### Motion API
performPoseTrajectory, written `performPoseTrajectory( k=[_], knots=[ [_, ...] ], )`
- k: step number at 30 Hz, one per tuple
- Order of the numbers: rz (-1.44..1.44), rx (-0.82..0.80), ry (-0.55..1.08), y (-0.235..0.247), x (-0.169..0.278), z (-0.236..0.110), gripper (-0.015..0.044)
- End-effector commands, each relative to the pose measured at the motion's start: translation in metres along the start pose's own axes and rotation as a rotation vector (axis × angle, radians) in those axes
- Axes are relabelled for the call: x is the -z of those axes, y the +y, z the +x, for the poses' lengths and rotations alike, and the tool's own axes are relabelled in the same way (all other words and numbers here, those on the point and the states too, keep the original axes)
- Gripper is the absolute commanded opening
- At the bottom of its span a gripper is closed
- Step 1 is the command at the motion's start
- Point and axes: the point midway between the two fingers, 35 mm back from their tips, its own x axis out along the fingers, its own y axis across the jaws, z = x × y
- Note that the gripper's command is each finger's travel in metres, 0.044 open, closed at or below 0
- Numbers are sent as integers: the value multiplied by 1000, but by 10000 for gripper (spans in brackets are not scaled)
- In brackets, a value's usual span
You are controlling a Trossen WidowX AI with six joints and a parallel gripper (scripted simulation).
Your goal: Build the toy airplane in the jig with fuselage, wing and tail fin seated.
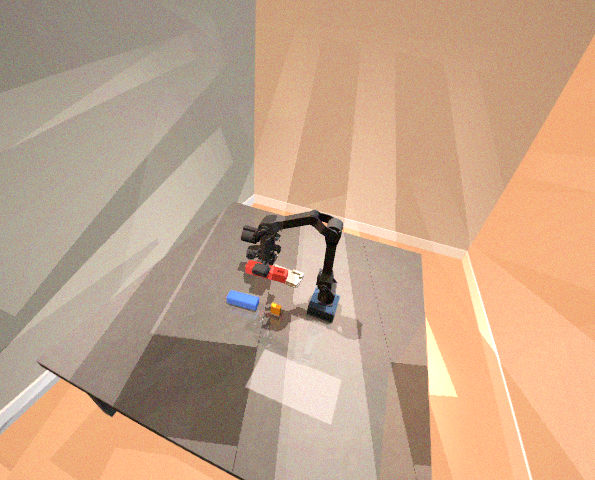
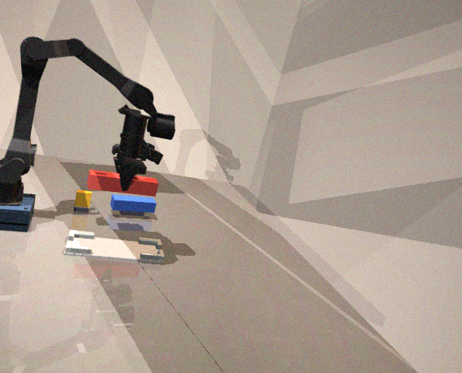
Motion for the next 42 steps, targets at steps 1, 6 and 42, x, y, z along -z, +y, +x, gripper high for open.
performPoseTrajectory(
  k=[1, 6, 42],
  knots=[
    [-5, -2, -10, 0, 2, -16, 0],
    [-3, -2, -10, -1, 2, -16, 0],
    [135, 9, -7, -102, 6, 30, 0]
  ],
)
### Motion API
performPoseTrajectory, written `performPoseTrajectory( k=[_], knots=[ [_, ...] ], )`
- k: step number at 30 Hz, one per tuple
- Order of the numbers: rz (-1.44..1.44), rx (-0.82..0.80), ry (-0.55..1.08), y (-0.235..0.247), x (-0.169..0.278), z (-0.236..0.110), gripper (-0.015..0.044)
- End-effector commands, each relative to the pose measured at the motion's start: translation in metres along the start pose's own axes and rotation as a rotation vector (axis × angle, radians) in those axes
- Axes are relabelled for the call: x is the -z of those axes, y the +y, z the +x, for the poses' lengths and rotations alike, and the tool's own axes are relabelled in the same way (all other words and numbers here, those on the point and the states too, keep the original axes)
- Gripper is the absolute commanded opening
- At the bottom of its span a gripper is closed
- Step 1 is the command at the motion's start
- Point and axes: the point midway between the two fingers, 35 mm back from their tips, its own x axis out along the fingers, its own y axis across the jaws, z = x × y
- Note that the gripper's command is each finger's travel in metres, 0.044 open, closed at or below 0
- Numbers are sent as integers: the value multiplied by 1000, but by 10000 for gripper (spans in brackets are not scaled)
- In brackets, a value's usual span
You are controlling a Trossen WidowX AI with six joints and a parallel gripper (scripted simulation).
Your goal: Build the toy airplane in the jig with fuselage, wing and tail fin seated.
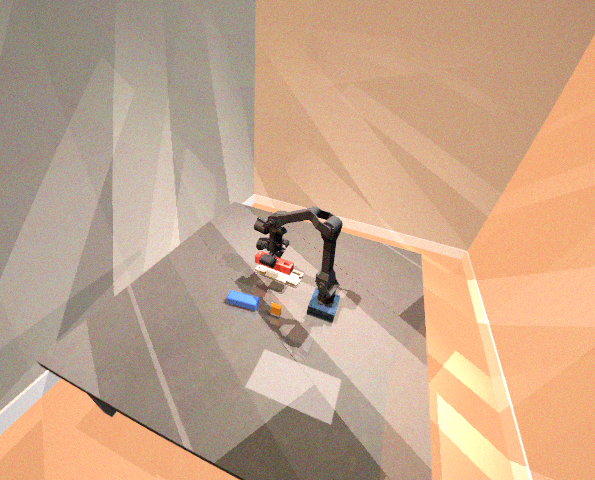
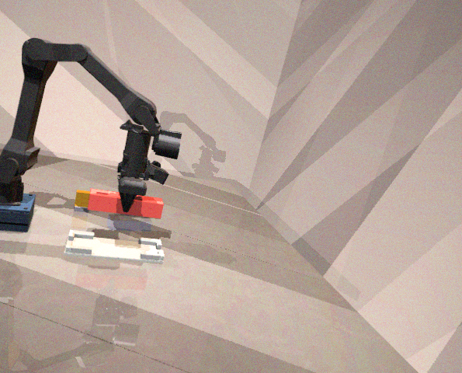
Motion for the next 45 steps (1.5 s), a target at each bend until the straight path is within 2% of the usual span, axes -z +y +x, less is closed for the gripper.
performPoseTrajectory(
  k=[1, 16, 23, 24, 45],
  knots=[
    [9, 2, 2, -15, 2, 8, 0],
    [45, 1, 0, -54, 10, 27, 0],
    [45, 1, 0, -54, 10, 27, 184],
    [45, 1, 0, -54, 10, 27, 195],
    [45, 1, 0, -54, 9, 33, 195]
  ],
)
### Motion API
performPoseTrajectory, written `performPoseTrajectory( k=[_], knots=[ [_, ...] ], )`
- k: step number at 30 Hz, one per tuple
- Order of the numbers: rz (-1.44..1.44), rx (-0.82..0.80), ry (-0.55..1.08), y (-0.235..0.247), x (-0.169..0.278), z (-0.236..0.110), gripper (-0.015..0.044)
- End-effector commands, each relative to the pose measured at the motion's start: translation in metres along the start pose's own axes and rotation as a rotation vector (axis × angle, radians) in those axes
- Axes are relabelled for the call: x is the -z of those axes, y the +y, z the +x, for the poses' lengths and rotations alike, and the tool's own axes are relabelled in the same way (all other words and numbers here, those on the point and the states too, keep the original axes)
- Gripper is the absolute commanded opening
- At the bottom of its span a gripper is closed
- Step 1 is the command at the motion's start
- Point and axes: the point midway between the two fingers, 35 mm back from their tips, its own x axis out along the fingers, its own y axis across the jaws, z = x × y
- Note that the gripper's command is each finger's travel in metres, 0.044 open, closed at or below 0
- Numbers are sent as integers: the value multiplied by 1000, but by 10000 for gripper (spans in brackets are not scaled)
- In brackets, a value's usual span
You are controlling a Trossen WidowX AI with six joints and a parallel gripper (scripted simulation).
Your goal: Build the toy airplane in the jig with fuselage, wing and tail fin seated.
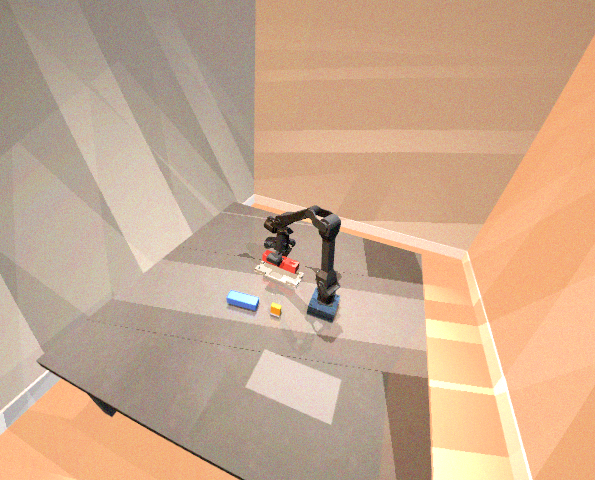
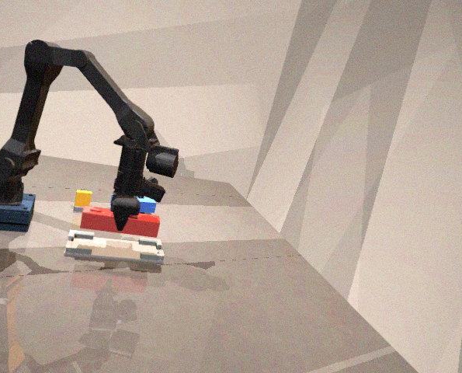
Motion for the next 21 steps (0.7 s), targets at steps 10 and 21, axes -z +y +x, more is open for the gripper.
performPoseTrajectory(
  k=[10, 21],
  knots=[
    [-5, 2, 1, -1, 0, 21, 195],
    [-5, 2, 2, -1, 0, 38, 195]
  ],
)
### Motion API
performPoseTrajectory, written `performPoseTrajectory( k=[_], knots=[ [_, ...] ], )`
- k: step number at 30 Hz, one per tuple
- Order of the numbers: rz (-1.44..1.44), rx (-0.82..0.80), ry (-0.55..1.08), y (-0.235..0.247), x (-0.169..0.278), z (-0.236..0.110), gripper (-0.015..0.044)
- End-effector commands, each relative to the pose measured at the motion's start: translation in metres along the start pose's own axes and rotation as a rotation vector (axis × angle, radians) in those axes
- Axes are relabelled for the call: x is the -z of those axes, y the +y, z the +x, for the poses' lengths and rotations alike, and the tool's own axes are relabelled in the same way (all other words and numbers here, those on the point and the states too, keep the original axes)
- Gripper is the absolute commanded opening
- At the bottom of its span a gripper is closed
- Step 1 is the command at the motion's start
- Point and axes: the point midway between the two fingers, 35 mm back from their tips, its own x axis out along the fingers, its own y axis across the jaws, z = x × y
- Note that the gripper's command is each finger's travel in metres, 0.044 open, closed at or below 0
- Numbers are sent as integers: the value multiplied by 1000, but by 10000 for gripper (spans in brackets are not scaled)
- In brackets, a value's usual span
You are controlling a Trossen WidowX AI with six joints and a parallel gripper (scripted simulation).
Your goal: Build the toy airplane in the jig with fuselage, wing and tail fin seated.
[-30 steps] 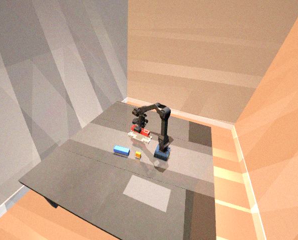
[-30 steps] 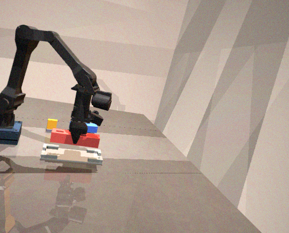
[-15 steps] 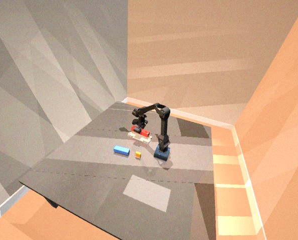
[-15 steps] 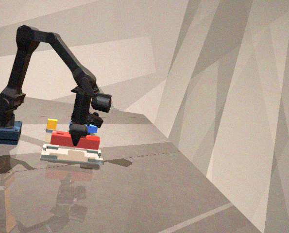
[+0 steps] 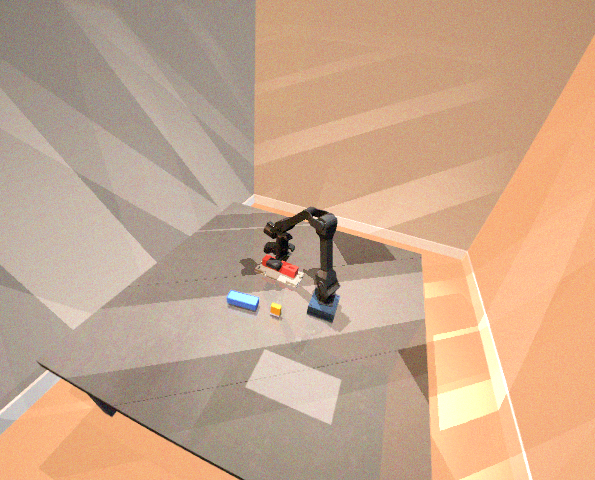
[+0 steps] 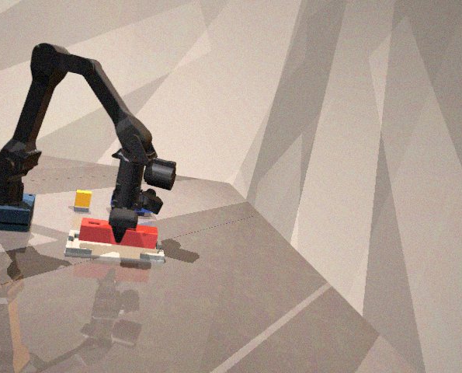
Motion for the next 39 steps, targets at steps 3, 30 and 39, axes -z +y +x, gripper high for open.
performPoseTrajectory(
  k=[3, 30, 39],
  knots=[
    [-5, 1, 3, 0, 1, 8, 195],
    [0, -1, 3, 0, 1, 6, 424],
    [0, -1, 3, 0, 1, 6, 440]
  ],
)
